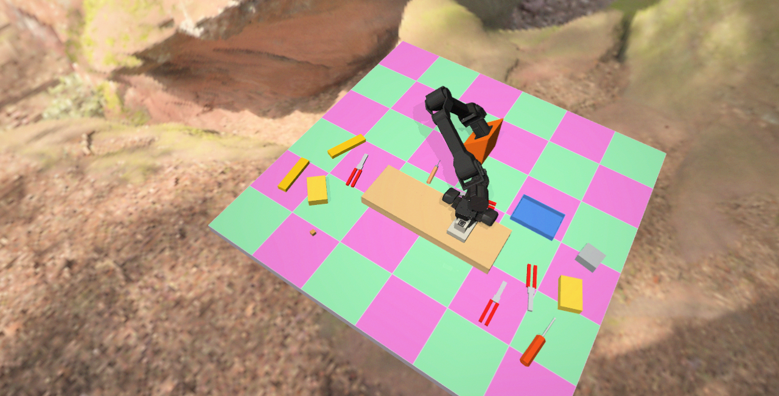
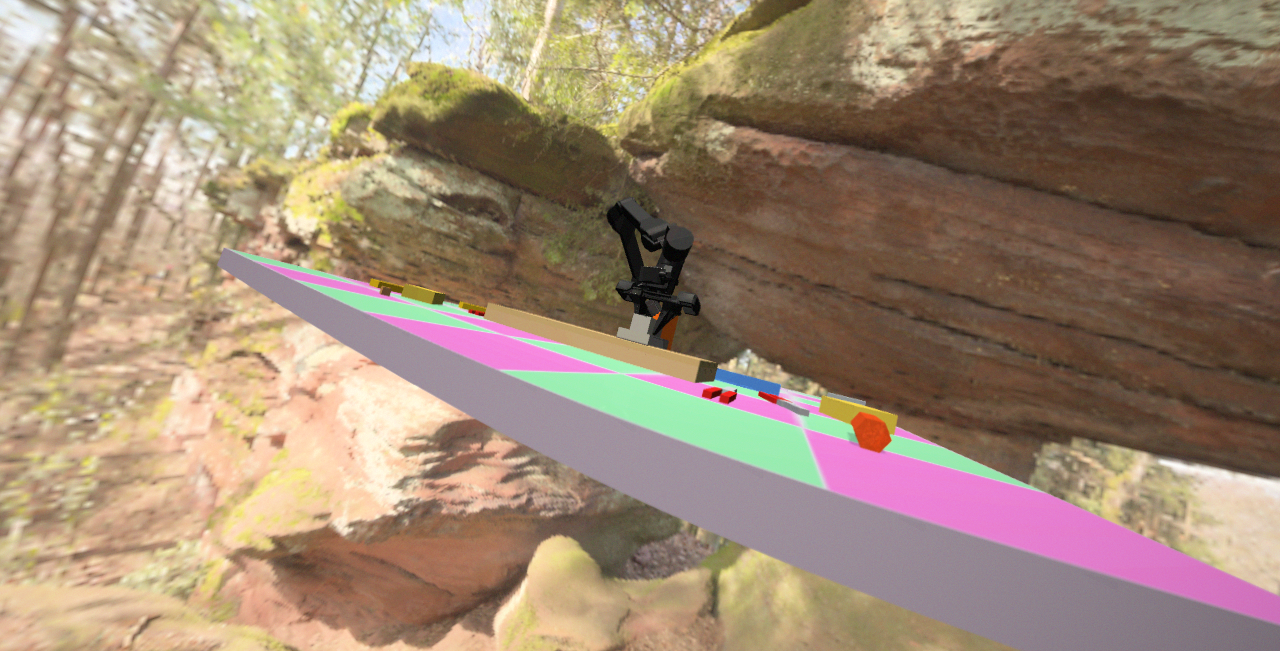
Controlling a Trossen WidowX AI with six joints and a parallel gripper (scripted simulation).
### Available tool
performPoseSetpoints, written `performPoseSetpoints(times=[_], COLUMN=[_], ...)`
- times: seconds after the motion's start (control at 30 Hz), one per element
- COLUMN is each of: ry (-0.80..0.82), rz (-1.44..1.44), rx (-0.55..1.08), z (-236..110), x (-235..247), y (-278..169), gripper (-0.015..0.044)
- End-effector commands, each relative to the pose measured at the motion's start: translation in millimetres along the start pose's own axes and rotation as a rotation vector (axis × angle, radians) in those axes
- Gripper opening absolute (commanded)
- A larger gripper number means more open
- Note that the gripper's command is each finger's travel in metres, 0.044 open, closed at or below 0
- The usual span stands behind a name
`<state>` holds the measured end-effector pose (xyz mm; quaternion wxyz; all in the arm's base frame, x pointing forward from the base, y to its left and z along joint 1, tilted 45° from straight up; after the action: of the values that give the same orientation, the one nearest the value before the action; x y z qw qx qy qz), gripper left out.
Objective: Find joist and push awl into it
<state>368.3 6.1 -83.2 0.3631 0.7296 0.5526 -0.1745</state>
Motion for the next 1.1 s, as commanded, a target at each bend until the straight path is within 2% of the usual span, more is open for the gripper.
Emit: performPoseSetpoints(times=[0.0,1.07], ry=[0.005,0.01], rz=[0.002,0.005], rx=[0.004,0.003], z=[0,-2], x=[12,87], y=[-3,-16], gripper=[0.0,0.0])
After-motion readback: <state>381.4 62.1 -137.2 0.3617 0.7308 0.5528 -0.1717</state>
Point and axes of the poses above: the point midway between the two fingers, 35 mm back from their tips, its own z axis out along the fingers, its own x axis across the jaws, y = z × x, the point moved 2 cm from there along -z, back along the fingers, and after that the axes turned 10 degrees about z, right-handed, at the moved point
